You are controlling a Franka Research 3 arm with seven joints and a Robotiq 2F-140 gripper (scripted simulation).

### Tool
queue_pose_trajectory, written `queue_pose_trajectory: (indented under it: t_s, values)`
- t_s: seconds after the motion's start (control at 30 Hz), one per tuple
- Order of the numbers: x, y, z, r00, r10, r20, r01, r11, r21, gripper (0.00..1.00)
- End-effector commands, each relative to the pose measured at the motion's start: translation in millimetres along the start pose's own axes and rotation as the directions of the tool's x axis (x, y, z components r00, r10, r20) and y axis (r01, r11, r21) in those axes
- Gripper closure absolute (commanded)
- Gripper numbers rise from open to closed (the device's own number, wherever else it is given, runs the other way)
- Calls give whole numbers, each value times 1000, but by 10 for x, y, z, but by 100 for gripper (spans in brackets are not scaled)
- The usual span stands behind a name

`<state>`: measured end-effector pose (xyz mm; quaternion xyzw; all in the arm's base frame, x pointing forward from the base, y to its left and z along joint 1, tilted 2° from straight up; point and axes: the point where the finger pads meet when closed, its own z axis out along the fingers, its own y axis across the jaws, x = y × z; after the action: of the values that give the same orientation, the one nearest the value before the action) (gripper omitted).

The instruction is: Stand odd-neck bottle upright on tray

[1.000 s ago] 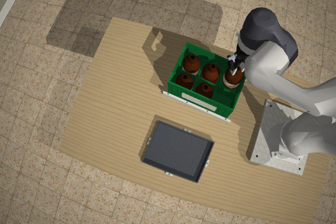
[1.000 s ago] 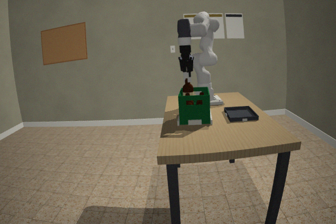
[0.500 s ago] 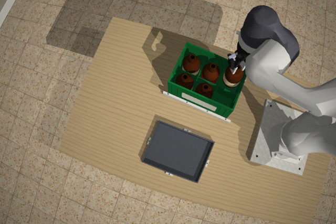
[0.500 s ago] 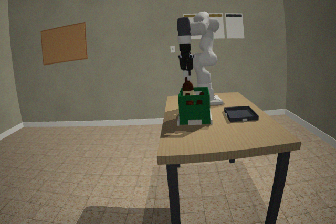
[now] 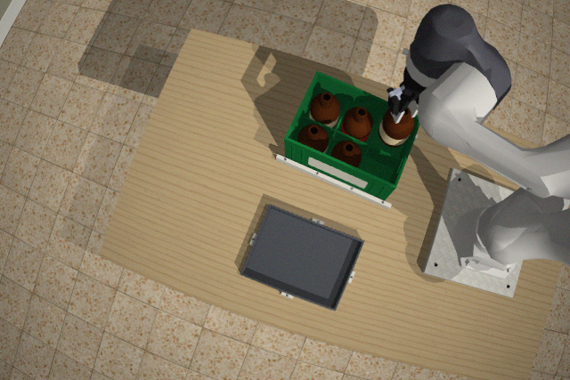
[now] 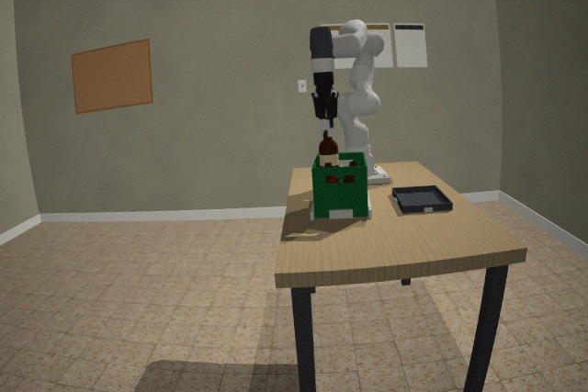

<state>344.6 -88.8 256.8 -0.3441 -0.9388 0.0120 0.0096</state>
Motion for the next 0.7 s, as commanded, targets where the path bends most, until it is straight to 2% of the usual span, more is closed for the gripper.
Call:
queue_pose_trajectory:
  t_s: [0.0,0.67]
  values:
    - [-3,-19,-62,1000,-5,2,5,1000,3,90]
    - [-3,-19,-140,1000,-5,2,5,1000,3,90]
